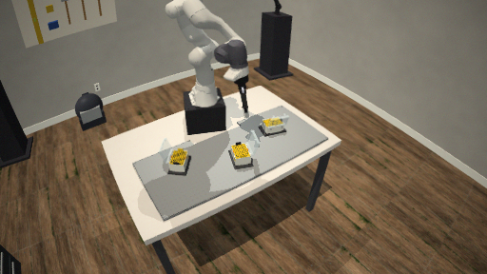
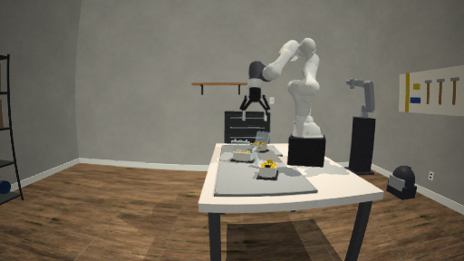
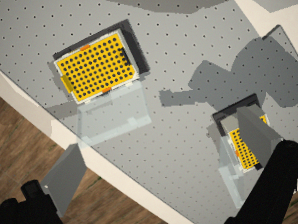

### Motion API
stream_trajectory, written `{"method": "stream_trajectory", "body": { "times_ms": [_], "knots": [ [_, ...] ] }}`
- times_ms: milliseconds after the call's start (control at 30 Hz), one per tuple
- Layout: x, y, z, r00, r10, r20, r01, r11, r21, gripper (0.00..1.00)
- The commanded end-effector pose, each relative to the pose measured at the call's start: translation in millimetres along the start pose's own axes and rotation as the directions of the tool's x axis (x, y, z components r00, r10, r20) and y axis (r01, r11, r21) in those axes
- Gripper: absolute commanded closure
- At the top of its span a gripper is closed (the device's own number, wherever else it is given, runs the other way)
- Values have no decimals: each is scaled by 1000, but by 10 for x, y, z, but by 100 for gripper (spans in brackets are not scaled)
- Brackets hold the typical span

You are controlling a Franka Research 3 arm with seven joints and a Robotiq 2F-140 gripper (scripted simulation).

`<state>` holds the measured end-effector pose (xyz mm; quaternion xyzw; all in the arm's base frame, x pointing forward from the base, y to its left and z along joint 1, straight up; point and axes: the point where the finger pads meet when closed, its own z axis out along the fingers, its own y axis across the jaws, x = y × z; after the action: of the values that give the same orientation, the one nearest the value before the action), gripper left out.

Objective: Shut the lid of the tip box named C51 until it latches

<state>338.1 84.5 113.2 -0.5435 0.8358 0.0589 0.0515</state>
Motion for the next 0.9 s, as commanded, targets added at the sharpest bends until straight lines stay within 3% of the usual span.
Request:
{"method": "stream_trajectory", "body": {
  "times_ms": [0,133,200,333,867],
  "knots": [
    [96,-96,-39,985,-131,117,129,991,19,0],
    [282,-163,-69,958,-145,246,145,989,18,0],
    [282,-163,-69,958,-145,246,145,989,18,0],
    [468,-230,-99,917,-156,366,160,987,18,0],
    [1120,-464,-203,917,-156,366,160,987,18,0]
  ]
}}
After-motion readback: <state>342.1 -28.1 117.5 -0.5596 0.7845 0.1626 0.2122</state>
